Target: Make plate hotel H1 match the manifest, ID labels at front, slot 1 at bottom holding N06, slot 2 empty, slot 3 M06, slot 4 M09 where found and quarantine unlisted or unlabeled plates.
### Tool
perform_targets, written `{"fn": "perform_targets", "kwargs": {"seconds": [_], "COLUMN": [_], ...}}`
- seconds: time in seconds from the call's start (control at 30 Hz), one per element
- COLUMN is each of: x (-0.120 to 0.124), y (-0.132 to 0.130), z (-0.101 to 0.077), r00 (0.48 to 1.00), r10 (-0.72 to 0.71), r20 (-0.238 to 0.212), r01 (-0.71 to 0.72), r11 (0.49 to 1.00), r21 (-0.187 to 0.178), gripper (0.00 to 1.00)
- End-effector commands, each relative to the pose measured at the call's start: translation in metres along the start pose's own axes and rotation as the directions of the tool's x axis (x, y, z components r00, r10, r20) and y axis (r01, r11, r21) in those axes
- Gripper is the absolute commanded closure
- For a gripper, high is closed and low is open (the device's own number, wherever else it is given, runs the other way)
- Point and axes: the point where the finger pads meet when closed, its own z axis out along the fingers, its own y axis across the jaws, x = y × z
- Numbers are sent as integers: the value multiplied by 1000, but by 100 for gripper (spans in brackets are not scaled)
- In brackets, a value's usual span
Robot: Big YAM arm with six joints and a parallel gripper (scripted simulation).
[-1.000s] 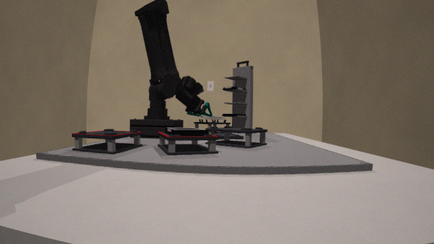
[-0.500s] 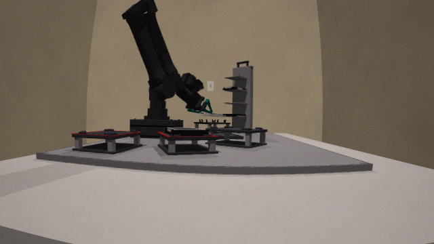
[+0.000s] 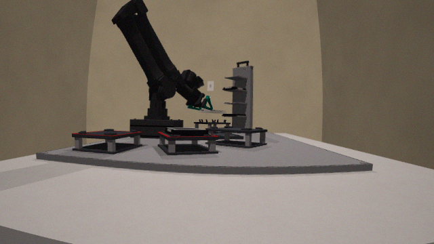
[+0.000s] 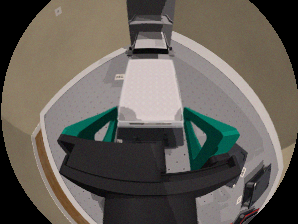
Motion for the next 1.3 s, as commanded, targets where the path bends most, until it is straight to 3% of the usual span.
{"fn": "perform_targets", "kwargs": {"seconds": [0.0, 0.07, 0.27, 0.43, 0.5, 0.53, 0.63, 0.87, 1.0, 1.07, 1.1, 1.17, 1.27], "x": [-16, -37, -35, -50, -50, -22, -54, -51, -66, -66, -47, -68, -72], "y": [1, 2, 2, 2, 2, 1, 2, 1, 2, 2, 1, 2, 2], "z": [1, 2, -3, -6, -6, -8, -8, -13, -16, -16, -15, -18, -21], "r00": [1000, 998, 999, 998, 998, 1000, 998, 999, 998, 998, 1000, 998, 998], "r10": [10, 12, 11, 13, 13, 9, 13, 11, 13, 13, 10, 13, 13], "r20": [24, 54, 42, 59, 59, 12, 59, 44, 63, 63, 23, 61, 64], "r01": [-10, -12, -11, -12, -12, -9, -12, -11, -13, -13, -10, -12, -13], "r11": [1000, 1000, 1000, 1000, 1000, 1000, 1000, 1000, 1000, 1000, 1000, 1000, 1000], "r21": [-3, -5, -4, -5, -5, -2, -5, -4, -5, -5, -2, -5, -5], "gripper": [14, 14, 14, 14, 14, 14, 14, 14, 14, 14, 14, 14, 14]}}
